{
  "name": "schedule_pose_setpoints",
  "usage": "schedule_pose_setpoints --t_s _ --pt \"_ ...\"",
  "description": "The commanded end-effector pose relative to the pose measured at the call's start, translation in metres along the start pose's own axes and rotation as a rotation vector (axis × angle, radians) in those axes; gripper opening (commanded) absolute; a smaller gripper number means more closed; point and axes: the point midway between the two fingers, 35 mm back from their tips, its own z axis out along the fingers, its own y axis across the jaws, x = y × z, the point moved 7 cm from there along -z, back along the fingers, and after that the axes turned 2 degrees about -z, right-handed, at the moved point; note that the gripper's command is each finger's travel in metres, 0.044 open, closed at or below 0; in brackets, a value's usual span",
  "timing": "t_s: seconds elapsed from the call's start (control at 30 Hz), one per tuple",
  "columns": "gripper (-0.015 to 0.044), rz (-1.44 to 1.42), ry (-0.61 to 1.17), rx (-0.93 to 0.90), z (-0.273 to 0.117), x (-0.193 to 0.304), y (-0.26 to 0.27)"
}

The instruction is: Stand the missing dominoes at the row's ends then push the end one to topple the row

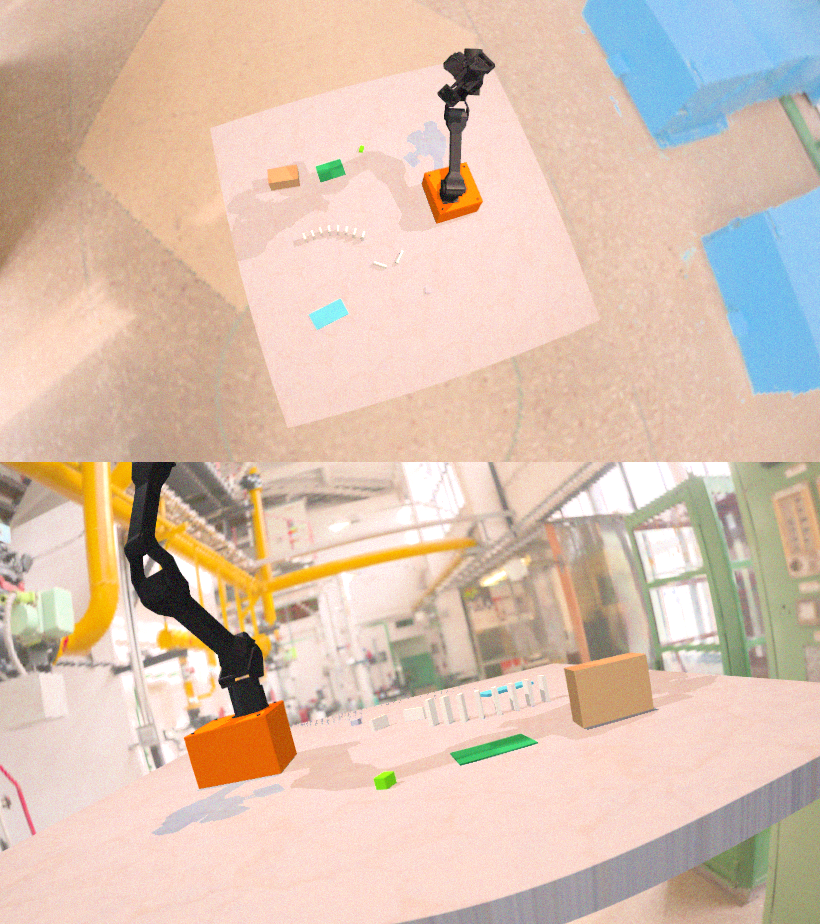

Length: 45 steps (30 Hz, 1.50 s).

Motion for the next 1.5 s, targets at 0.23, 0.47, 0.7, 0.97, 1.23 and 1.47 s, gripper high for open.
schedule_pose_setpoints --t_s 0.23,0.47,0.7,0.97,1.23,1.47 --pt "0.0440 -0.082 0.131 0.109 0.033 0.058 -0.030" --pt "0.0440 -0.187 0.246 0.280 0.069 0.118 -0.082" --pt "0.0440 -0.253 0.322 0.458 0.091 0.161 -0.145" --pt "0.0440 -0.314 0.417 0.715 0.105 0.199 -0.240" --pt "0.0440 -0.369 0.503 1.016 0.096 0.218 -0.342" --pt "0.0440 -0.372 0.576 1.291 0.070 0.222 -0.432"
